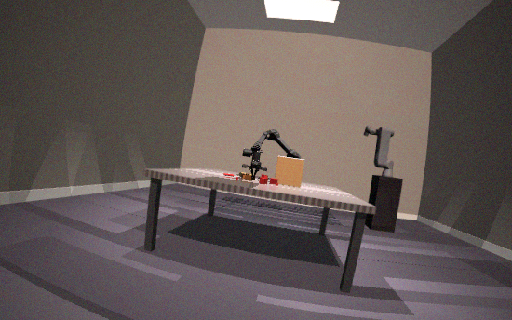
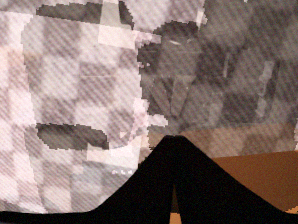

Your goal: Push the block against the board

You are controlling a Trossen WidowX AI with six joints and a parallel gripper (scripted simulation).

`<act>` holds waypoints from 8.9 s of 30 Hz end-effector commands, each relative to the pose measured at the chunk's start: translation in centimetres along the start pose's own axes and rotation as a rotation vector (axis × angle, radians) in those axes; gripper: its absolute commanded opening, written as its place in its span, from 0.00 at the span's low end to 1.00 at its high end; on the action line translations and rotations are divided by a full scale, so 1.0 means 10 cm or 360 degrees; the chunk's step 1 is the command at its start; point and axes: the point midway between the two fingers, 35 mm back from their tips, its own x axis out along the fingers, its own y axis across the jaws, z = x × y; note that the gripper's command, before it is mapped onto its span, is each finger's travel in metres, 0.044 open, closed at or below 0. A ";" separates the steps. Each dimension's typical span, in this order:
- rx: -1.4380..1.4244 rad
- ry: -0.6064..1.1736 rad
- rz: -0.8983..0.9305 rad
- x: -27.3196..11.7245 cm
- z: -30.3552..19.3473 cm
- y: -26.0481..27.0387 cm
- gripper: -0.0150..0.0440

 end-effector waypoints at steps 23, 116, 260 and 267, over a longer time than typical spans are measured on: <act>0.0004 0.0014 0.0005 0.02 0.31 -0.01 0.25; -0.0173 0.0016 0.0008 0.02 -0.19 0.00 0.25; 0.2187 0.0020 -0.0015 -0.26 -0.54 -1.21 0.25; 0.2187 0.0023 -0.0016 0.02 -0.54 -1.19 0.25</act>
